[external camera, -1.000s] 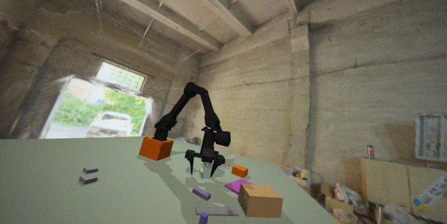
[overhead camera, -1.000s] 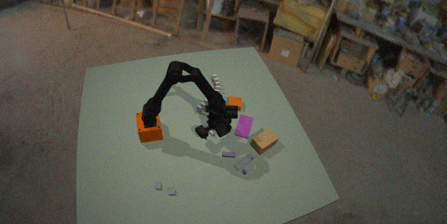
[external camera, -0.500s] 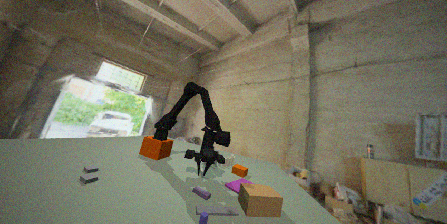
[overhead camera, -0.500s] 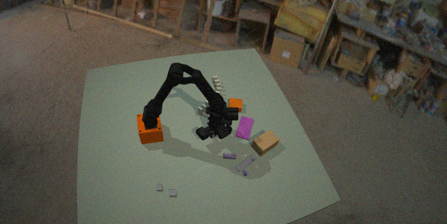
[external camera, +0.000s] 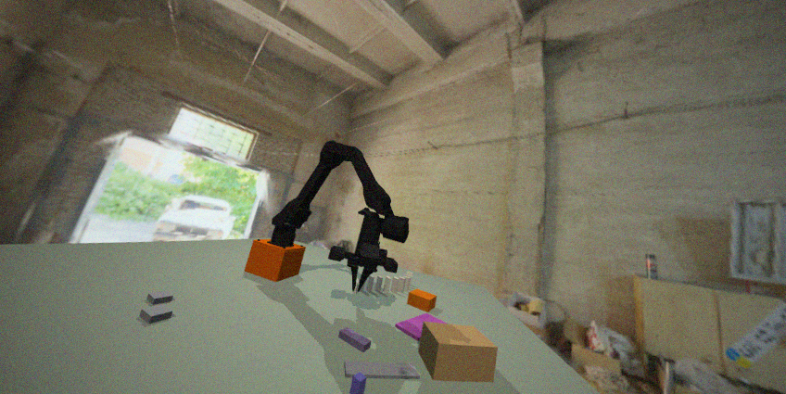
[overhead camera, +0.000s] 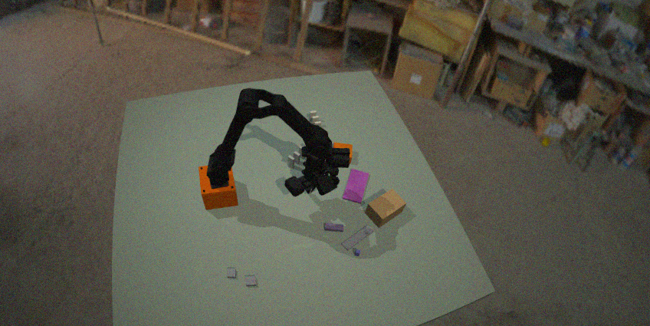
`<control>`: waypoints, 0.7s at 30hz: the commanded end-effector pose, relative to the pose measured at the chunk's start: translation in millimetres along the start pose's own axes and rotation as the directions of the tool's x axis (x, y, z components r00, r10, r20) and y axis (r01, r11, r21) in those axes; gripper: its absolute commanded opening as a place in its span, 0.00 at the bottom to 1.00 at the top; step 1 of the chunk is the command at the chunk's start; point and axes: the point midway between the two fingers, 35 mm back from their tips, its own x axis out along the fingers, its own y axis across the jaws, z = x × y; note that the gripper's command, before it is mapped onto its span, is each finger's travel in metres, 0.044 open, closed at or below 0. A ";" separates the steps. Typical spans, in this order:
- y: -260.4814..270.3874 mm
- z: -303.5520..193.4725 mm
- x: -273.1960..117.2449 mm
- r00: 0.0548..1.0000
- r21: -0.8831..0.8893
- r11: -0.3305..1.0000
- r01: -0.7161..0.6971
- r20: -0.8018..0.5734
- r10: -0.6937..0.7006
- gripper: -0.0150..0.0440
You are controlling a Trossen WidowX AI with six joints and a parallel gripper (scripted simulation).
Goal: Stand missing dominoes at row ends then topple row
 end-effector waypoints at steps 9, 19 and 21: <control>8.2 6.8 -110.8 0.999 -0.004 1.000 -0.030 0.016 0.030 0.30; 25.9 4.6 -111.9 0.999 -0.765 0.644 -0.008 0.016 0.032 0.30; 30.1 3.9 -112.1 0.999 -0.880 0.476 -0.001 0.016 0.032 0.30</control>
